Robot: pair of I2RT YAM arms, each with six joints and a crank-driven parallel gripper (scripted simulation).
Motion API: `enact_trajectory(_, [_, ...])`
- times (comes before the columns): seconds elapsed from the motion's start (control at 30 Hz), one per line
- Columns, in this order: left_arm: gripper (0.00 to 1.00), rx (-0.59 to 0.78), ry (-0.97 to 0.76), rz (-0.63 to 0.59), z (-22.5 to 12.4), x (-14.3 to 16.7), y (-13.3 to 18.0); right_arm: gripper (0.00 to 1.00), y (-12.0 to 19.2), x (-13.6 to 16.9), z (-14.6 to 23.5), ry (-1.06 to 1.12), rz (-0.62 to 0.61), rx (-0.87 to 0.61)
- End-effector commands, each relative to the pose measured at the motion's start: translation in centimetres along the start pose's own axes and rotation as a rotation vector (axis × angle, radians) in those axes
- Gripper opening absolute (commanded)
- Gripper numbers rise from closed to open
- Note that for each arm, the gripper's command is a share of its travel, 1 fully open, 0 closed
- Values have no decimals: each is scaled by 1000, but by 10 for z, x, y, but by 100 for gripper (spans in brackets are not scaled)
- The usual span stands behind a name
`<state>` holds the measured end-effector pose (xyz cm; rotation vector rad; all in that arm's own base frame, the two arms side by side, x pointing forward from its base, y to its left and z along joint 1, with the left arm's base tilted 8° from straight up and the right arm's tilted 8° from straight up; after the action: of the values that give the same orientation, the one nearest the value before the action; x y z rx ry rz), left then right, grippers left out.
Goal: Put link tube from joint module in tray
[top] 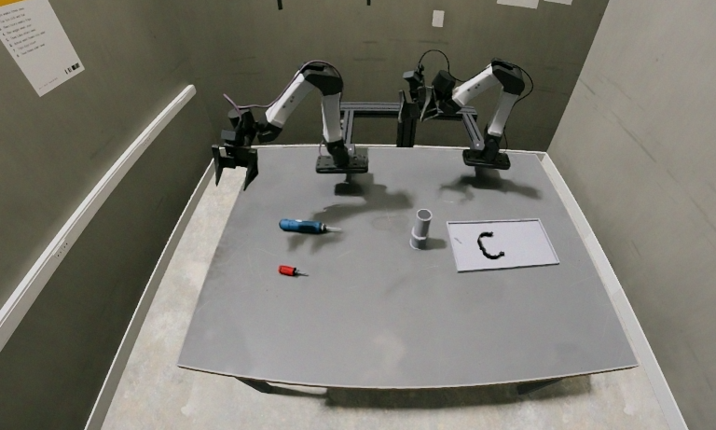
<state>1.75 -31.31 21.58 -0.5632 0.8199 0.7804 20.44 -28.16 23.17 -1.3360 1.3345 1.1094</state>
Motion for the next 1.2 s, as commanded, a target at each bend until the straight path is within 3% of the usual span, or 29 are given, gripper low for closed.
enact_trajectory(0.0, [100, -2, 17, -7, 1, -4, 0, 100, 1, -5, -2, 17, -9, 3])
enact_trajectory(0.73, [100, 27, 16, 8, 0, 3, -1, 100, -6, -11, 4, 7, 2, 2])
enact_trajectory(1.17, [100, 162, 82, 141, 6, 40, -16, 100, -64, -34, 87, -80, 75, -187])
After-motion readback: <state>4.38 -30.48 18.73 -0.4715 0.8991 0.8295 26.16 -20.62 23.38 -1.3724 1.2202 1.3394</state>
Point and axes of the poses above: on each arm, the point where the finger pads meet when closed, its own y axis back along the fingers, its own z axis across the jaws, x = y × z, the point moved 10 cm from there along y, back along the fingers, and after that the axes turned 5 degrees about -y, right-handed, at the moved point
